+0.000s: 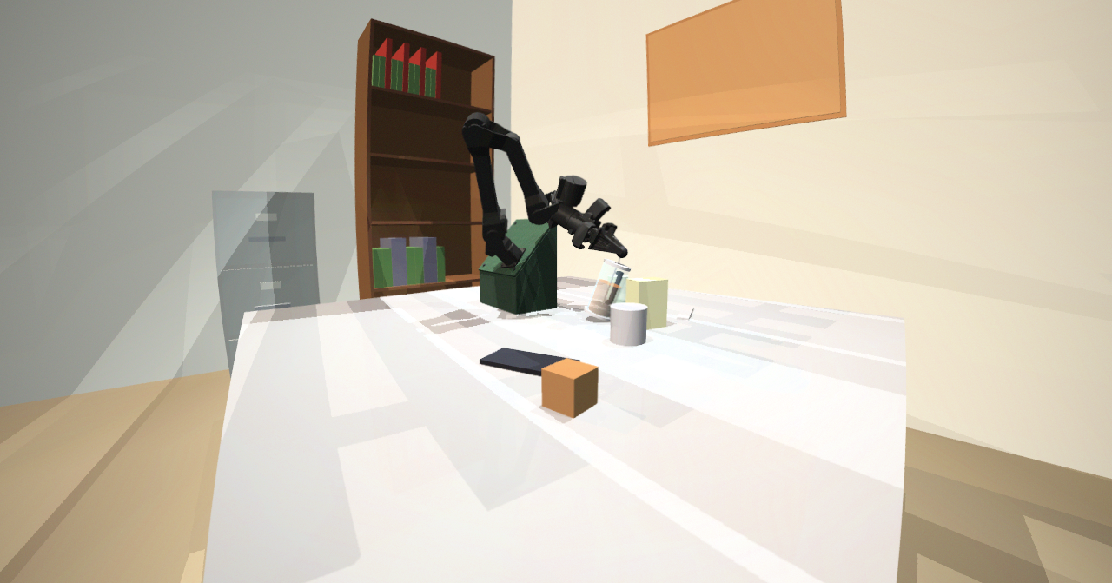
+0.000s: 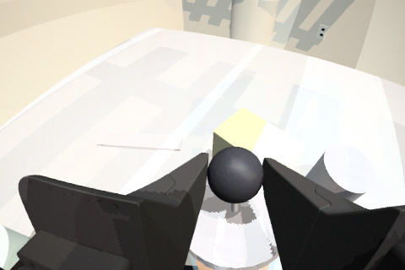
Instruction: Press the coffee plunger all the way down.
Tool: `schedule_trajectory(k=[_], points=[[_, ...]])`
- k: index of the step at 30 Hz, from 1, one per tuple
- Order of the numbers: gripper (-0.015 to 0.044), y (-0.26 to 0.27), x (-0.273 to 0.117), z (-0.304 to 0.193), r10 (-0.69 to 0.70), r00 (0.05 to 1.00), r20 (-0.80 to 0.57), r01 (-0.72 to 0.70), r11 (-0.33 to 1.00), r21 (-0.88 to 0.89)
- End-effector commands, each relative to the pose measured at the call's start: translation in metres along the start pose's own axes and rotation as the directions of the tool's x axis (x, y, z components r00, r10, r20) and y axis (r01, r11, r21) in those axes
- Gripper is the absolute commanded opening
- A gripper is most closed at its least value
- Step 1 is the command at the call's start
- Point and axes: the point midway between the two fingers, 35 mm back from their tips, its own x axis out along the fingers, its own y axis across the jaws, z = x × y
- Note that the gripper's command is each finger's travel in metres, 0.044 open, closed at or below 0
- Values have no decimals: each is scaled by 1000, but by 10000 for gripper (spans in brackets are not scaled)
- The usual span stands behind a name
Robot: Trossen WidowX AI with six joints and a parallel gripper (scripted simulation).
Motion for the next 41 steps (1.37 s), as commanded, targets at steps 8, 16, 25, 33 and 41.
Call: schedule_trajectory(k=[8, 16, 25, 33, 41], points=[[274, 0, 0, 0, 0, 1000, -1, 0, 1000, -1], [440, 0, 0, 0, 0, 1000, -1, 0, 1000, -1], [440, 5, -5, 25, 25, 998, 59, -26, 999, 20], [440, 2, -48, 38, 29, 1000, 4, -29, 1000, 10], [440, -15, -93, 40, 3, 1000, -15, -3, 1000, -10]])
